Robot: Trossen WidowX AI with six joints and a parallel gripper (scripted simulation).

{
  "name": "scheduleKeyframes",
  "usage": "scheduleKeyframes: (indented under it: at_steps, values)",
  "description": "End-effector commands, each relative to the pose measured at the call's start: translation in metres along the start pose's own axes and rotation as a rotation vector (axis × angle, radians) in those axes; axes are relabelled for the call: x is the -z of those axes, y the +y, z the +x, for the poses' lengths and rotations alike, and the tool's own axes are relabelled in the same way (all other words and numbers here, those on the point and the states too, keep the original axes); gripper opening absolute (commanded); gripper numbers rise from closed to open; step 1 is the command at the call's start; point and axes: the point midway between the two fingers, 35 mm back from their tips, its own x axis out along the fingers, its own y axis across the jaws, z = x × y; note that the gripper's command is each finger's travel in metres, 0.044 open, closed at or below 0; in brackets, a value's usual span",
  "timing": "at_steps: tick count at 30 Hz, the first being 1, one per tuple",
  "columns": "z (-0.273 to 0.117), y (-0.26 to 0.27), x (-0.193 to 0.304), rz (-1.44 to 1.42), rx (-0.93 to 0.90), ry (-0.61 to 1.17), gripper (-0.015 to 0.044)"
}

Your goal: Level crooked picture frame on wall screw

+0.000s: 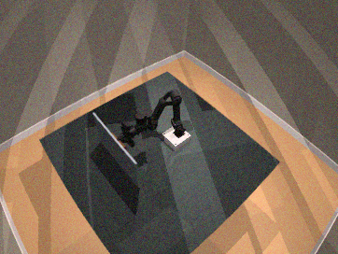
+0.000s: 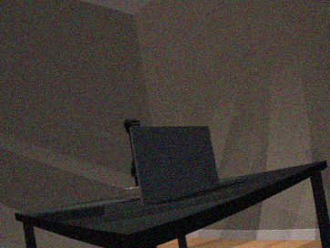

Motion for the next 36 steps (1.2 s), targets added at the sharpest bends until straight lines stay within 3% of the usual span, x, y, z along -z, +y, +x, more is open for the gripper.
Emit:
scheduleKeyframes:
  at_steps: [1,36]
  values:
    - [0.0002,0.0015,0.0003,-0.008,-0.007,0.002,0.0]
    - [0.0002,0.0025,0.0049,-0.008,-0.007,0.002,0.0]
